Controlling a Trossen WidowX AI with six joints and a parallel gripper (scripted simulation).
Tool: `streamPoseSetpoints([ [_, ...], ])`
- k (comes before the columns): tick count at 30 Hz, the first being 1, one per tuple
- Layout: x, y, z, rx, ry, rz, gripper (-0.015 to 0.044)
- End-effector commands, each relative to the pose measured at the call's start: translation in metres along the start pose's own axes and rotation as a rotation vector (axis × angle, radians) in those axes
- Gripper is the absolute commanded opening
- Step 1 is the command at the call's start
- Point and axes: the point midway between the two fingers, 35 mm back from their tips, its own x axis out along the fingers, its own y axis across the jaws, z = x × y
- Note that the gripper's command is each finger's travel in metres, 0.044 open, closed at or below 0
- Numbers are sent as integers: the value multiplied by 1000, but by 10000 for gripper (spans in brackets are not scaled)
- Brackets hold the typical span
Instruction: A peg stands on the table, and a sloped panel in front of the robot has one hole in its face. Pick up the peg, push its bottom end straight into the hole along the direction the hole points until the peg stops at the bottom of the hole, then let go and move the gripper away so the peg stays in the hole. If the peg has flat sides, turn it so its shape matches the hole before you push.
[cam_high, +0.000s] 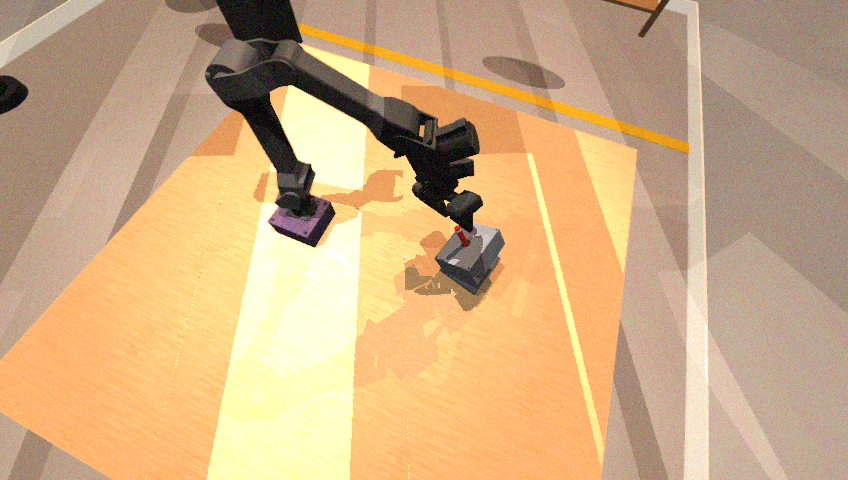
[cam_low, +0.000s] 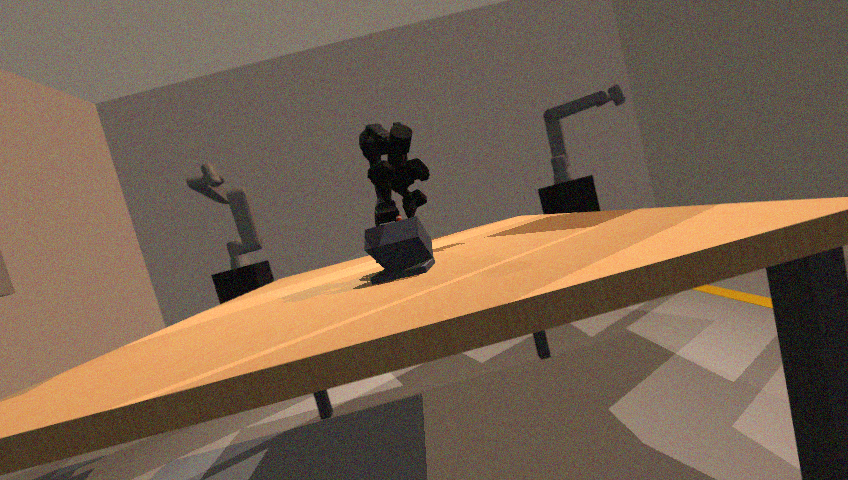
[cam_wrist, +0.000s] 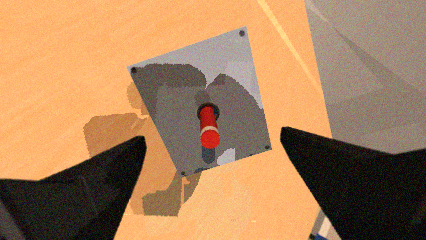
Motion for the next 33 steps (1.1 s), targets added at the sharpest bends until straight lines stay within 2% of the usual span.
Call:
streamPoseSetpoints([
  [1,-7,-1,0,3,3,-3,440],
  [33,-56,1,2,0,-1,1,440],
])
